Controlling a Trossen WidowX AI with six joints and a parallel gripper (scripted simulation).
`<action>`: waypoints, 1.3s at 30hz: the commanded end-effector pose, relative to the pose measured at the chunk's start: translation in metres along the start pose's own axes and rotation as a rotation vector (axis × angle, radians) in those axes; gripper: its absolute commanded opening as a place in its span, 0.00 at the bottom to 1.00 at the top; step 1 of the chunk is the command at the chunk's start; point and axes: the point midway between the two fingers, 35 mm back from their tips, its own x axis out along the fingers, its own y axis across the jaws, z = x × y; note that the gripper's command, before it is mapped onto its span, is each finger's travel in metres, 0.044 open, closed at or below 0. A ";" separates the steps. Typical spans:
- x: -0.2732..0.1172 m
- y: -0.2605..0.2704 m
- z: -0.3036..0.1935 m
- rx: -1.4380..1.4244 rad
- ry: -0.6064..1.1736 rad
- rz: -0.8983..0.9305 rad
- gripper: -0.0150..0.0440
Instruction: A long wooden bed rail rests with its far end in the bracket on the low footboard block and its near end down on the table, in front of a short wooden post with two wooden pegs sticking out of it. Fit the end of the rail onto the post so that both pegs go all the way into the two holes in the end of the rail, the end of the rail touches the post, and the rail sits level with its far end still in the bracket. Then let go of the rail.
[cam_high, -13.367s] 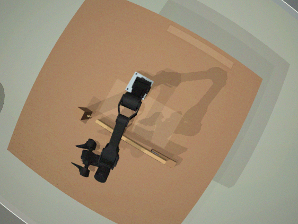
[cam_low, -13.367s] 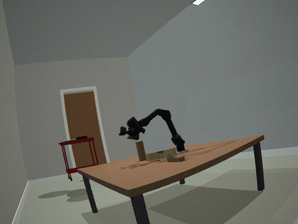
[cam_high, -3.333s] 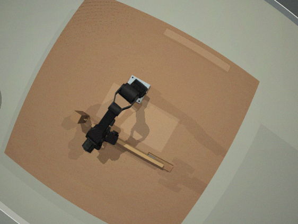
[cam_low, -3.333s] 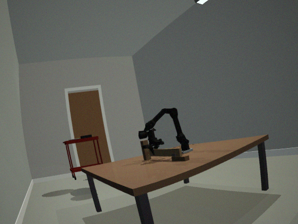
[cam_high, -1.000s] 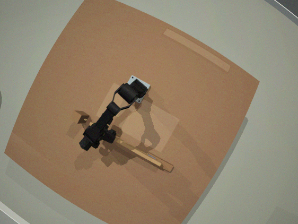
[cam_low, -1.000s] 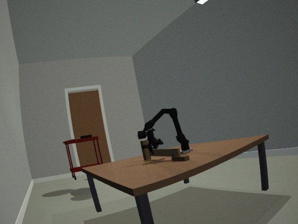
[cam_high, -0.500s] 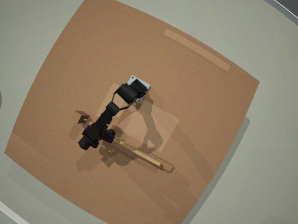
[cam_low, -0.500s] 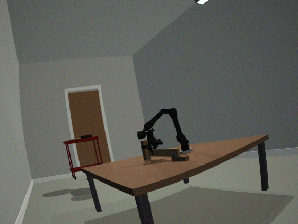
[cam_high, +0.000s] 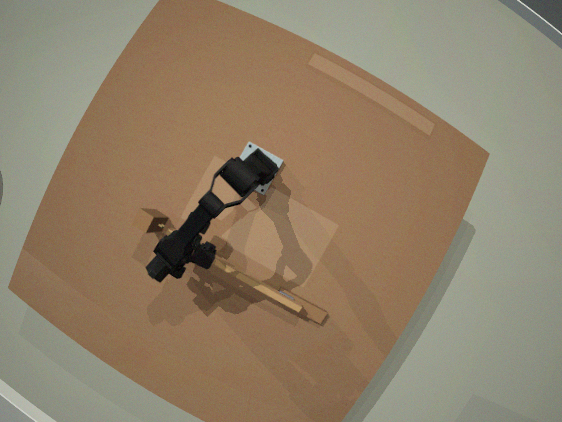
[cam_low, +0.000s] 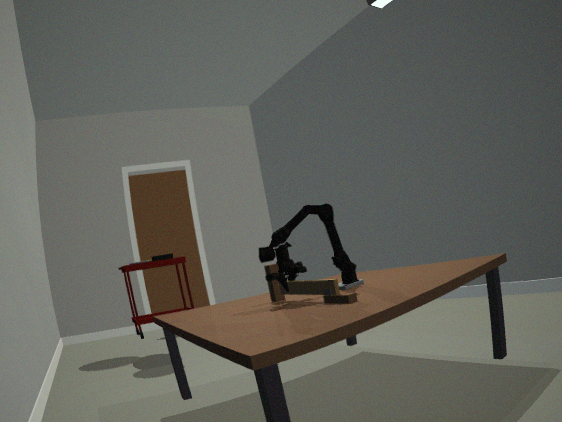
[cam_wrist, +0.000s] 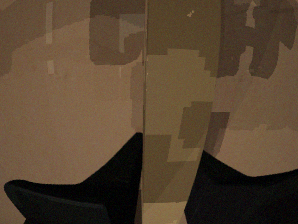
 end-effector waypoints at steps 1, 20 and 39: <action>-0.002 -0.002 -0.003 -0.003 0.004 -0.007 0.25; -0.002 -0.001 -0.009 -0.003 0.005 -0.007 0.25; -0.002 -0.001 -0.014 -0.003 0.005 -0.007 0.25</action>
